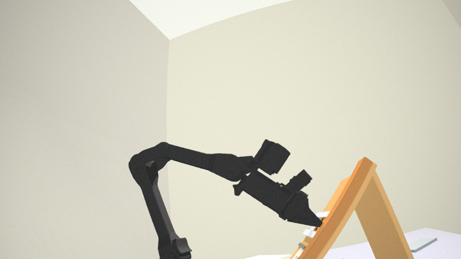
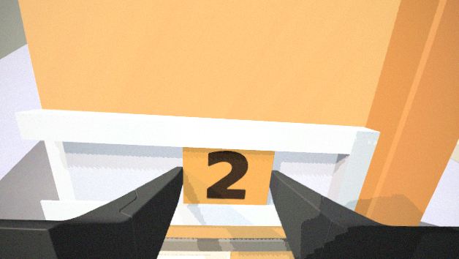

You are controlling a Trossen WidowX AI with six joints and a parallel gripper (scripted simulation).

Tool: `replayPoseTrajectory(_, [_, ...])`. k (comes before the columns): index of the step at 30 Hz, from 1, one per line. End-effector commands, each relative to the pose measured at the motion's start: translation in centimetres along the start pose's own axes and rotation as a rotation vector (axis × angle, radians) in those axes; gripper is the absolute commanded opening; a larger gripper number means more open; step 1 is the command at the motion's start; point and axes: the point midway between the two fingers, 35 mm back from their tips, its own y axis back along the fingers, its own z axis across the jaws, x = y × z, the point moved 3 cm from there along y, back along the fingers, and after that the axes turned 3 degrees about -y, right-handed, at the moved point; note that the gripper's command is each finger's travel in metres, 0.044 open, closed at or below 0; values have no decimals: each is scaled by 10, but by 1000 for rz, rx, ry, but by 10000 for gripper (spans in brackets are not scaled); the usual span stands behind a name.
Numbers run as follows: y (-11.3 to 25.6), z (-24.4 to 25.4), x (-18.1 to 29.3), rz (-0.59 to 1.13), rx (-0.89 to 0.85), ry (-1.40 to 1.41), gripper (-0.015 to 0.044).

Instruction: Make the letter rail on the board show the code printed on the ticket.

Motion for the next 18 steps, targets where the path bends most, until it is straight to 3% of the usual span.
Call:
replayPoseTrajectory(1, [0,-2,-1,-1,-3,3,0])
replayPoseTrajectory(18, [0,-12,-1,-1,-3,4,0])
